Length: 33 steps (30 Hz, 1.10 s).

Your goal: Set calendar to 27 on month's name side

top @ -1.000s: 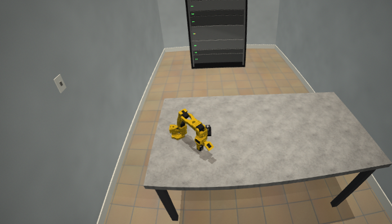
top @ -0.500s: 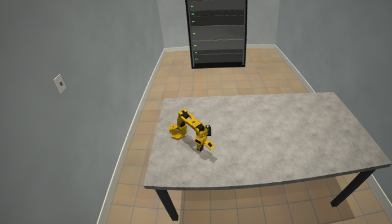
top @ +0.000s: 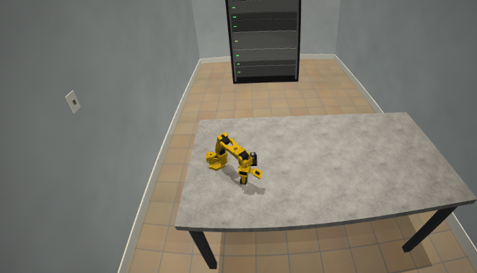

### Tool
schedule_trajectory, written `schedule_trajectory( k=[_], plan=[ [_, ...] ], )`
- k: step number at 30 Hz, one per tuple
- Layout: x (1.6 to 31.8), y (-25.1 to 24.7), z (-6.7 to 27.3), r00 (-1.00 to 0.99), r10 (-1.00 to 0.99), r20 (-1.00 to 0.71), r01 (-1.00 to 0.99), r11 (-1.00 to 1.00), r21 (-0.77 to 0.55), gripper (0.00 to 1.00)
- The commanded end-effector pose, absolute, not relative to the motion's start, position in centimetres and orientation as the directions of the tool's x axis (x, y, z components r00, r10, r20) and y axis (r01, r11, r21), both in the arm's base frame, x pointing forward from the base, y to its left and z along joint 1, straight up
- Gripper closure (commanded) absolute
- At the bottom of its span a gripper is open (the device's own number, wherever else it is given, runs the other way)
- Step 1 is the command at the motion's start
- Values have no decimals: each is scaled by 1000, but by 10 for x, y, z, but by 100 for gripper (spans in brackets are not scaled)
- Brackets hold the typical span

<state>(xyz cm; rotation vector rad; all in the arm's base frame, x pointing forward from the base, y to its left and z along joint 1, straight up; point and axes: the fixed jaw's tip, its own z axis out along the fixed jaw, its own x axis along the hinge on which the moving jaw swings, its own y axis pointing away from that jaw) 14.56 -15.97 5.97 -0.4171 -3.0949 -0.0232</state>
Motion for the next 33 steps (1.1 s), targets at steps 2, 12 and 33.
schedule_trajectory(
  k=[2,12,33],
  plan=[
    [150,-164,75,-996,84,-42,86,995,-40,100],
    [148,-165,75,-968,-248,-26,-247,968,-52,100],
    [145,-166,75,-774,-633,-2,-632,773,-58,100]
  ],
)
